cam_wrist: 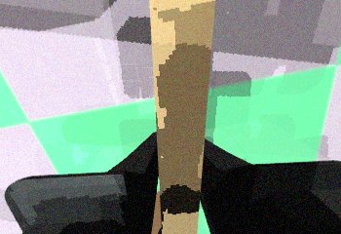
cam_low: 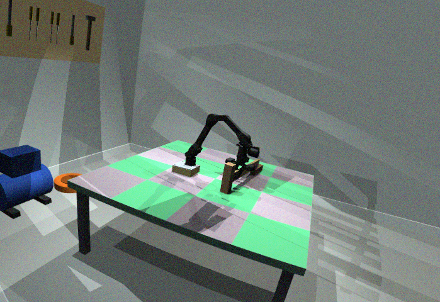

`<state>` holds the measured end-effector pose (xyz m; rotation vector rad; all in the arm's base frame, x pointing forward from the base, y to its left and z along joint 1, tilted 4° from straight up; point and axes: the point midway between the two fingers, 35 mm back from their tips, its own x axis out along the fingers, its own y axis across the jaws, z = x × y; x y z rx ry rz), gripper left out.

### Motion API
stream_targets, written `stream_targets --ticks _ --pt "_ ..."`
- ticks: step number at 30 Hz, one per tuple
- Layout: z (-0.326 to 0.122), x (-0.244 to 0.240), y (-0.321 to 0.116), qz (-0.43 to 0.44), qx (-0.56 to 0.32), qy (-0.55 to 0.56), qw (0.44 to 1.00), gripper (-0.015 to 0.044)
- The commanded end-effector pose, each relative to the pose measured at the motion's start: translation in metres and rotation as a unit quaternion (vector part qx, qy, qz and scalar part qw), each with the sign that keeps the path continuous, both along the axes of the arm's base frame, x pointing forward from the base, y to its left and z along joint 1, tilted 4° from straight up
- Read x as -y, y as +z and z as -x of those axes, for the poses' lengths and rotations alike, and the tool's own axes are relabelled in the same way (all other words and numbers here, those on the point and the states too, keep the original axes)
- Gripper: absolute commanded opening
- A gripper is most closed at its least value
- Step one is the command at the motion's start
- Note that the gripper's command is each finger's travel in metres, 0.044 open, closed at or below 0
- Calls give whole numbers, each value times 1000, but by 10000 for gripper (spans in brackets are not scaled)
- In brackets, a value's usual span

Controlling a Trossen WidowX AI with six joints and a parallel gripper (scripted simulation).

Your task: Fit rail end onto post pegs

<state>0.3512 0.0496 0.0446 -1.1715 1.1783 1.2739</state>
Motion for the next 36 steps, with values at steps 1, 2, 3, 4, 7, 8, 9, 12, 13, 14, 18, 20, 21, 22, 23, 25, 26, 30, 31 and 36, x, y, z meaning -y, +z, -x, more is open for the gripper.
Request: stream_targets --ticks 1,2,3,4,7,8,9,12,13,14,18,20,21,22,23,25,26,30,31,36 --pt "0 -2 2 -1 3 0 1000 0" --pt "0 -3 2 -1 3 0 1000 0" --pt "0 -3 2 -1 3 0 1000 0" --pt "0 -3 2 -1 3 0 1000 0" --pt "0 -3 2 -1 3 0 1000 0" --pt "0 -3 2 -1 3 0 1000 0" --pt "0 -3 2 -1 3 0 1000 0" --pt "0 -3 3 -1 3 0 1000 0" --pt "0 -3 3 -1 3 0 1000 0" --pt "0 -3 3 -1 3 0 1000 0" --pt "0 -3 3 -1 3 0 1000 0" --pt "0 -3 3 -1 3 0 1000 0" --pt "0 -3 3 -1 3 0 1000 0" --pt "0 -3 3 -1 3 0 1000 0" --pt "0 -2 3 -1 3 0 1000 0" --pt "0 -2 3 -1 3 0 1000 0" --pt "0 -2 3 -1 3 0 1000 0" --pt "0 -1 3 -1 3 0 1000 0" --pt "0 0 3 -1 3 0 1000 0" --pt "0 0 3 -1 3 0 1000 0"
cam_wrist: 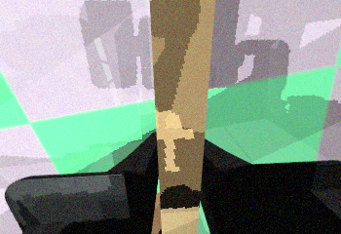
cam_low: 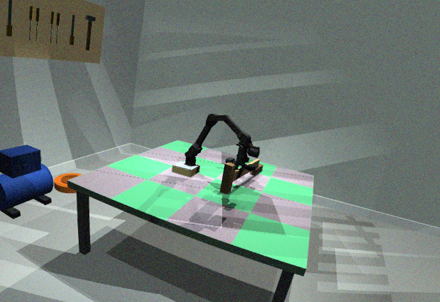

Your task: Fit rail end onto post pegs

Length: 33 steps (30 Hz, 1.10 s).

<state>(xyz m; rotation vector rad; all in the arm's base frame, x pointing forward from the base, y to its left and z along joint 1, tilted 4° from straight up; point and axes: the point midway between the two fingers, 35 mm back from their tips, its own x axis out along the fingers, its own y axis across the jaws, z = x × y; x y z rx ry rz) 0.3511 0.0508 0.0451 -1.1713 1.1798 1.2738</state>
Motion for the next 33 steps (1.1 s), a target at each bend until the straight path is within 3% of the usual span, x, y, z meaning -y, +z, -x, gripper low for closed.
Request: stream_targets --ticks 1,33 --pt "-1 1 3 -1 3 0 1000 0" --pt "-1 11 2 -1 3 0 1000 0"
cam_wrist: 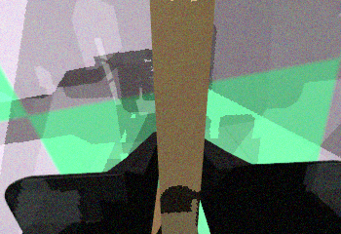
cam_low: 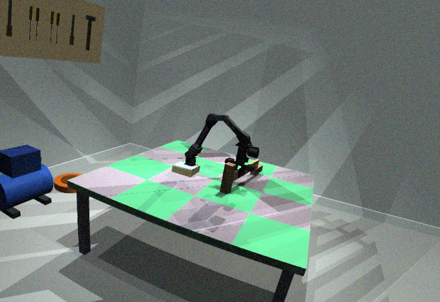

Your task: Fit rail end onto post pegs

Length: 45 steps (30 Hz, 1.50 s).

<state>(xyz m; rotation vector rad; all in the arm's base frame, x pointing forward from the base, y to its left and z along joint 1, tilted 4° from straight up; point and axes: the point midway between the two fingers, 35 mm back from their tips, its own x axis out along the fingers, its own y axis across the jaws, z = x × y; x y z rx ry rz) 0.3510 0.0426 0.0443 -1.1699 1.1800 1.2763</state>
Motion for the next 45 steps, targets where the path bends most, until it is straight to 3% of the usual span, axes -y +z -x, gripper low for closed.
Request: stream_targets --ticks 1,45 --pt "-1 3 2 0 4 0 1000 0" --pt "-1 17 1 0 4 0 1000 0"
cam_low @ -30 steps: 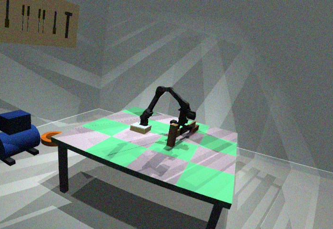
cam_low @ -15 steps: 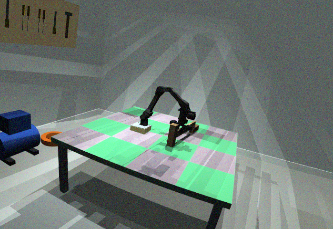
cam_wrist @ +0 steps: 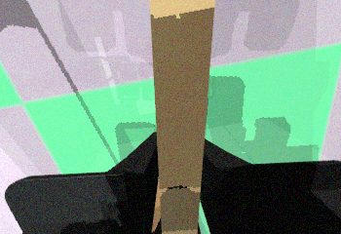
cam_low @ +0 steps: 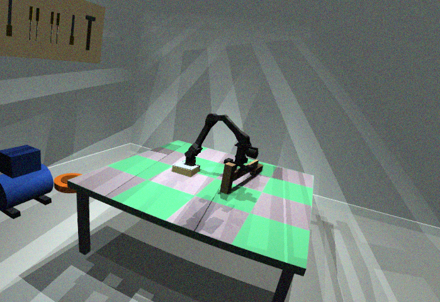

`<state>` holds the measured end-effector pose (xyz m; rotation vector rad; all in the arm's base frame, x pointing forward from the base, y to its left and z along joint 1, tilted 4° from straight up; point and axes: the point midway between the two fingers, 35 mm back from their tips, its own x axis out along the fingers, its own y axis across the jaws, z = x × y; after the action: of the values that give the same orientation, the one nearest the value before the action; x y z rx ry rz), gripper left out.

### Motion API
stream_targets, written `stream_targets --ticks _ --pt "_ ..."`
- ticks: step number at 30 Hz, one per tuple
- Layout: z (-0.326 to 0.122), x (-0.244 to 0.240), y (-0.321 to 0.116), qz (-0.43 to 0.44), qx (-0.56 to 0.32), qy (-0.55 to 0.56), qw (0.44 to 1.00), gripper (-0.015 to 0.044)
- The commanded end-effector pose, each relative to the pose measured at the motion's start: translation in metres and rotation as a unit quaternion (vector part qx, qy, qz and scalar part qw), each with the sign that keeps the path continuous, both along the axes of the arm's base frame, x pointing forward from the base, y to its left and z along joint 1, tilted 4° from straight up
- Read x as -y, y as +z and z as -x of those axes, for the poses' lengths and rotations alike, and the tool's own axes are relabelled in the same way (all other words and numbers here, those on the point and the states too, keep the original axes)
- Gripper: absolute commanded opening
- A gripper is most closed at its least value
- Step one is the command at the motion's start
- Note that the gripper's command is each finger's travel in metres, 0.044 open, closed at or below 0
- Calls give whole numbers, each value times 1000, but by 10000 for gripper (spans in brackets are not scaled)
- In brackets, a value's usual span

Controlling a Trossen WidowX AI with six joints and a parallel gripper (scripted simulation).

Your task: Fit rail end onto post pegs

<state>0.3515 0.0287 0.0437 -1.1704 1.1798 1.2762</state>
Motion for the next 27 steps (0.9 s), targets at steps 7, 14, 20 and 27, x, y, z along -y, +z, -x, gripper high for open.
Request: stream_targets --ticks 7,14,20,27 --pt "-1 5 2 0 4 -1 1000 0" --pt "-1 7 2 0 4 -1 1000 0" --pt "-1 9 2 1 4 -1 1000 0" --pt "-1 11 1 1 4 -1 1000 0"
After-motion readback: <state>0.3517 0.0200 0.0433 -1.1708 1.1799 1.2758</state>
